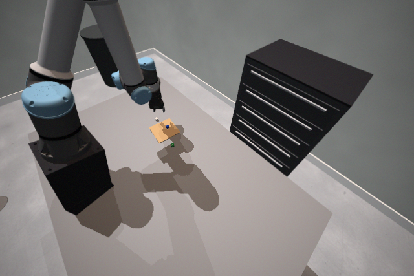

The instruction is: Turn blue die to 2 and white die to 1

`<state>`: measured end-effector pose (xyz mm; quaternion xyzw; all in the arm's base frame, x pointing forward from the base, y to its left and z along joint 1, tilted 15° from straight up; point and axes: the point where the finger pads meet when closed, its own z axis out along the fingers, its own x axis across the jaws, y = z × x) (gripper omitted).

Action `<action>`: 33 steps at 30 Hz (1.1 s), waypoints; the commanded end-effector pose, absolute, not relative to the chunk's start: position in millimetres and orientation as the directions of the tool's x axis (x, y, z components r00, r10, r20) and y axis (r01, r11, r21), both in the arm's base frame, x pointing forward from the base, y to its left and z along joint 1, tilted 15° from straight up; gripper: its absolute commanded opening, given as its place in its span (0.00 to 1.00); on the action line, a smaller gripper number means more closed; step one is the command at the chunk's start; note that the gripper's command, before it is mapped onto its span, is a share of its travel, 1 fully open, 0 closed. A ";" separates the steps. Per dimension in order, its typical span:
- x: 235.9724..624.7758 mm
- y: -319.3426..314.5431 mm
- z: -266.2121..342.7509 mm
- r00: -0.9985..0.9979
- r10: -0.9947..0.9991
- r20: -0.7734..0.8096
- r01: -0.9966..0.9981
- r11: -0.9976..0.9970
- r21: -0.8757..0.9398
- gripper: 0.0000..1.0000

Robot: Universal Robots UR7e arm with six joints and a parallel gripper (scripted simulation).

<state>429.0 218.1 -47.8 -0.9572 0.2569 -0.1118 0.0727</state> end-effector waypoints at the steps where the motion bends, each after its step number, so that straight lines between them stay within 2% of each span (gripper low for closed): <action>1: 425.8 221.6 -48.9 0.898 -0.392 0.202 -0.361 -0.917 -0.172 1.00; 13: 415.6 228.9 -53.3 0.967 -0.054 0.249 -0.032 -0.995 -0.093 1.00; 26: 409.2 231.9 -56.2 0.951 0.161 0.263 0.176 -0.984 -0.037 1.00; 33: 407.6 232.5 -56.9 0.940 0.214 0.265 0.228 -0.973 -0.023 1.00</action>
